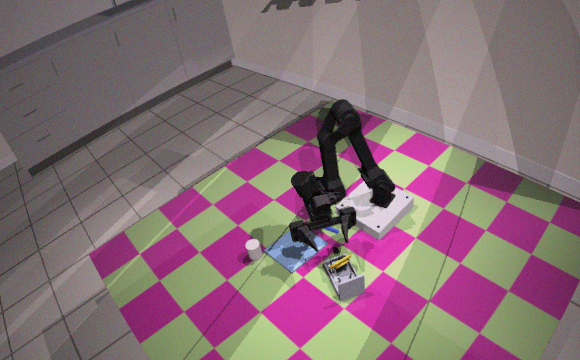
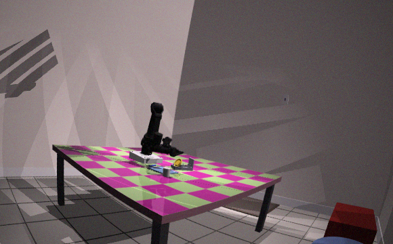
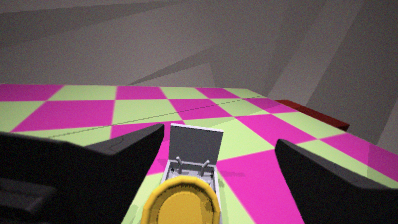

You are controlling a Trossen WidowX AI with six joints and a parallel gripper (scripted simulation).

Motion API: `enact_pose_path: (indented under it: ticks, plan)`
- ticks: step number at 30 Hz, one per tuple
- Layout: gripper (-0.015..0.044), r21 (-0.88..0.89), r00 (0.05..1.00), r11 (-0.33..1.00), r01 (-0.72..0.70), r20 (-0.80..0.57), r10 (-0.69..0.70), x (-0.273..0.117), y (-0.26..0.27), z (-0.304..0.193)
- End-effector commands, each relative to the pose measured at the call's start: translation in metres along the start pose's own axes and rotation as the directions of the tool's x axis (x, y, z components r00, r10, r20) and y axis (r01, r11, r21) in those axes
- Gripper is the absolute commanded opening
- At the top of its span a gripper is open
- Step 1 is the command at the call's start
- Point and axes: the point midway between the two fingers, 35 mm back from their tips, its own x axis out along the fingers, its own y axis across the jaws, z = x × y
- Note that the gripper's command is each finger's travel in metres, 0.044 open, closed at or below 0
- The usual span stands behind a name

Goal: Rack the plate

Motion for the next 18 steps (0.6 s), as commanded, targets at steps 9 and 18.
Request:
enact_pose_path:
  ticks: [9,18]
  plan:
    - [0.04,0.023,1.0,1.0,-0.007,0.007,0.007,-0.002,-0.007,0.047]
    - [0.04,0.182,0.982,0.966,0.185,-0.067,-0.176,0.0,-0.064,0.052]
